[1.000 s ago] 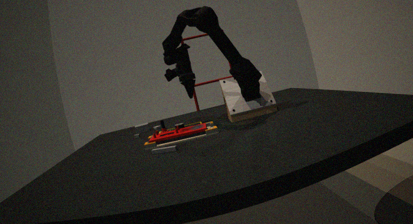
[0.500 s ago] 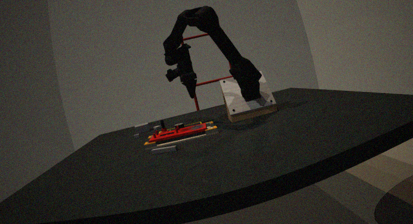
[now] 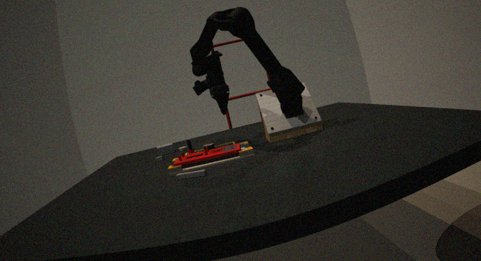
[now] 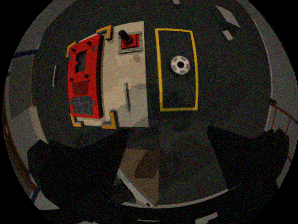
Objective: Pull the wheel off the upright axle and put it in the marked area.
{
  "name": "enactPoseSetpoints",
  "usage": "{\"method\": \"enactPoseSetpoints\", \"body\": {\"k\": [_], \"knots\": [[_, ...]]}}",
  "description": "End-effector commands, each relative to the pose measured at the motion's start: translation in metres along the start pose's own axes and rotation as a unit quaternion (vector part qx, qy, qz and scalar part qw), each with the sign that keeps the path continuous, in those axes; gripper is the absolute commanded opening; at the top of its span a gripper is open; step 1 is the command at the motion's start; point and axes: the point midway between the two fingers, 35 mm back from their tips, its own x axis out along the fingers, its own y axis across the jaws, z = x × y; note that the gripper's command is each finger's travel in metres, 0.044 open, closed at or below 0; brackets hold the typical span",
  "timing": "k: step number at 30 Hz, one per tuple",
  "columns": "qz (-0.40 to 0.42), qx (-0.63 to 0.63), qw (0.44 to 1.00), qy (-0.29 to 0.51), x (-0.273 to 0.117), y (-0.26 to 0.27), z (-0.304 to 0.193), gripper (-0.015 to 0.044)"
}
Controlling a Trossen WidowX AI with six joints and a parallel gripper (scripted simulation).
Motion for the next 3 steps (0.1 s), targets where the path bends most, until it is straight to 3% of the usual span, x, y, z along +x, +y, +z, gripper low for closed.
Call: {"method": "enactPoseSetpoints", "body": {"k": [1,3], "knots": [[0.000,-0.001,1.000,0.002,0.0001,0.0003,-0.0010,0.0440],[0.000,-0.001,1.000,0.002,0.0001,0.0003,-0.0010,0.0440]]}}
